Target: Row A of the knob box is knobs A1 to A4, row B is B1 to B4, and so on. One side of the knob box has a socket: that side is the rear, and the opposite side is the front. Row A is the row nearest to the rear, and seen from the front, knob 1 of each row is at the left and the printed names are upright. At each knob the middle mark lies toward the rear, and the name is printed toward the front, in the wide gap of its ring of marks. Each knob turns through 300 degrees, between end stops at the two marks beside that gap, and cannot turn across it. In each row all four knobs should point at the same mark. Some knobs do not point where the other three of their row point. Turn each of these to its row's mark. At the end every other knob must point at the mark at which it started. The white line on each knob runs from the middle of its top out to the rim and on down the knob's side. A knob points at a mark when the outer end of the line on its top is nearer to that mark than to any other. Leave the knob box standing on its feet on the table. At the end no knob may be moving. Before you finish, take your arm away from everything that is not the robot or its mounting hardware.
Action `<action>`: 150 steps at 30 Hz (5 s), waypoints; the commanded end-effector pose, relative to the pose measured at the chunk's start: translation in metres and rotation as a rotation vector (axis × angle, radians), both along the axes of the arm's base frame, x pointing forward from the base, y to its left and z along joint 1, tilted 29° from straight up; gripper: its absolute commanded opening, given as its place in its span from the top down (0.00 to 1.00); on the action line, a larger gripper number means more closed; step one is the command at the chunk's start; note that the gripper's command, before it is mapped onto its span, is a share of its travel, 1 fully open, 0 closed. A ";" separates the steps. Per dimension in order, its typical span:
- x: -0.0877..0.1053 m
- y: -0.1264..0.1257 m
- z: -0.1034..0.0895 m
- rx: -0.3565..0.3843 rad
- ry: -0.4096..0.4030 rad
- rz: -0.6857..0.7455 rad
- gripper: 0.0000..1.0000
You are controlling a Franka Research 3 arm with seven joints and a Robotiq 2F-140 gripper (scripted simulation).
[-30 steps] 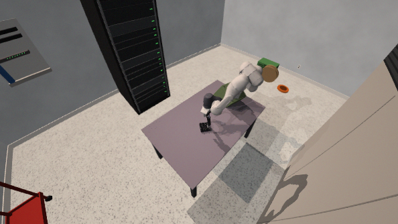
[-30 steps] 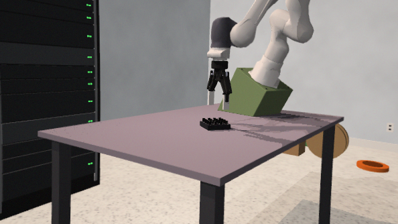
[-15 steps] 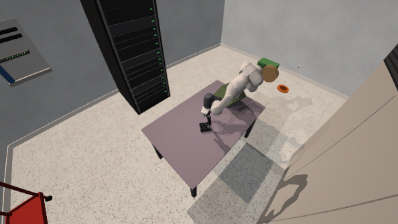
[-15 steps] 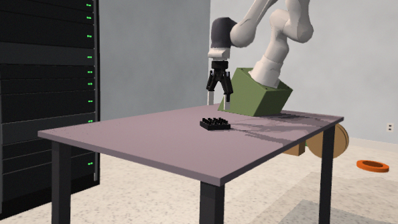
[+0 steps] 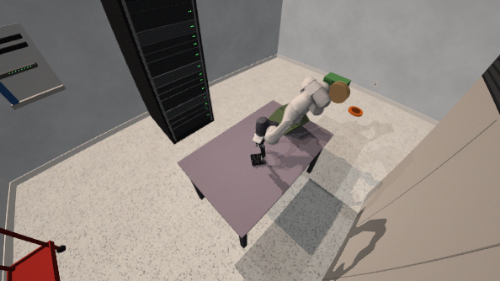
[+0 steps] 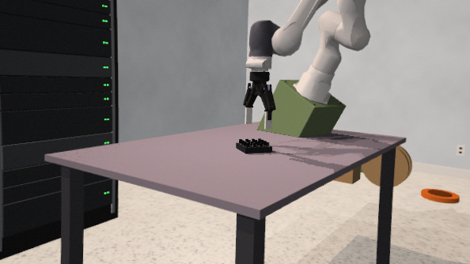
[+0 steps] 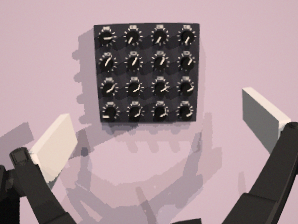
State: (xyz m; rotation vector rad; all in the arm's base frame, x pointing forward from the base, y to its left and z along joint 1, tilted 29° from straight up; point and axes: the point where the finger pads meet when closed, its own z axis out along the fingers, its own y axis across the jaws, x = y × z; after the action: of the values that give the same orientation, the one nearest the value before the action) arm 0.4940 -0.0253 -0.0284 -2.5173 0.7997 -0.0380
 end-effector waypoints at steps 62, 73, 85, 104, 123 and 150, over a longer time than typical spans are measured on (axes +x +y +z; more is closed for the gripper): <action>0.000 0.000 0.001 -0.001 -0.004 0.004 0.00; 0.000 0.000 0.001 -0.001 -0.004 0.004 0.00; 0.000 0.000 0.001 -0.001 -0.004 0.004 0.00; -0.010 0.009 0.003 0.001 -0.008 0.001 0.00; -0.033 0.030 0.008 0.001 -0.008 0.001 0.00; -0.039 0.035 0.009 0.001 -0.008 0.001 0.00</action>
State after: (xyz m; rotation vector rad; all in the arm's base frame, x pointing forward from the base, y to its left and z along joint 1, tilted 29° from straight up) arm 0.4547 0.0095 -0.0195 -2.5115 0.8012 -0.0432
